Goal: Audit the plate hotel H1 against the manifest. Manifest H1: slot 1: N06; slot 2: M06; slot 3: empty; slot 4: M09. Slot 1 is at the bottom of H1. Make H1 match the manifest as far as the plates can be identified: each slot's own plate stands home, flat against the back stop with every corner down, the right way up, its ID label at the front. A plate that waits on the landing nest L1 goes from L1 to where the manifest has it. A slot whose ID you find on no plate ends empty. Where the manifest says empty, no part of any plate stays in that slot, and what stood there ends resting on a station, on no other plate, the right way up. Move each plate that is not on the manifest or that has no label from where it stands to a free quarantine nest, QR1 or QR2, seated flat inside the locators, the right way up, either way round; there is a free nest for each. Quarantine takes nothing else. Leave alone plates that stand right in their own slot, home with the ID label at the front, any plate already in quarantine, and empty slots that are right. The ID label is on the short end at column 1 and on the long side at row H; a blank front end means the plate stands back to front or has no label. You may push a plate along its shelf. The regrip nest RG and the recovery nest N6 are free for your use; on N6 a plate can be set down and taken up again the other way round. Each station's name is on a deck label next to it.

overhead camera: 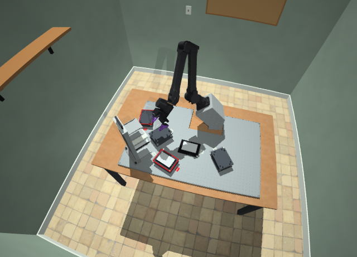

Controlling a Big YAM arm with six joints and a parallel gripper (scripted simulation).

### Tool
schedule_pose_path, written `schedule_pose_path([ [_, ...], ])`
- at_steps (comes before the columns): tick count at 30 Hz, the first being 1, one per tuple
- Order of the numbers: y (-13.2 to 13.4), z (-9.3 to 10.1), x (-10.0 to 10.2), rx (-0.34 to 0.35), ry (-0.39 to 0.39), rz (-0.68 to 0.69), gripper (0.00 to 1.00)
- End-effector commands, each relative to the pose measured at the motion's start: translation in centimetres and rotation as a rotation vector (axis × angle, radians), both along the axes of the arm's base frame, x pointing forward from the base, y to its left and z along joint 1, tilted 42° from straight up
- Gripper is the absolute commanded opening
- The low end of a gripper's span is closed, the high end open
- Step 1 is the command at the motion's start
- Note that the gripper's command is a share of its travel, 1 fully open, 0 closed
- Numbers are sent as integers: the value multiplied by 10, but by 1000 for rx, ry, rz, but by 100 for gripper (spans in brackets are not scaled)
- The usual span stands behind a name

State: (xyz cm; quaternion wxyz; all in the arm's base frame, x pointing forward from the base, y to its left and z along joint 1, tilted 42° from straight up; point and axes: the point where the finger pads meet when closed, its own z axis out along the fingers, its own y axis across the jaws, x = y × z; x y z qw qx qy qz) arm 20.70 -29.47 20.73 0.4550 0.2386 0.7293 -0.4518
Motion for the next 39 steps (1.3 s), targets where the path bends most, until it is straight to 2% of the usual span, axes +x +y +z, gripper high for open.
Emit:
schedule_pose_path([
  [1, -10, 29, 9, -47, -37, -1, 100],
  [39, -34, 49, 41, -38, -44, 5, 100],
])
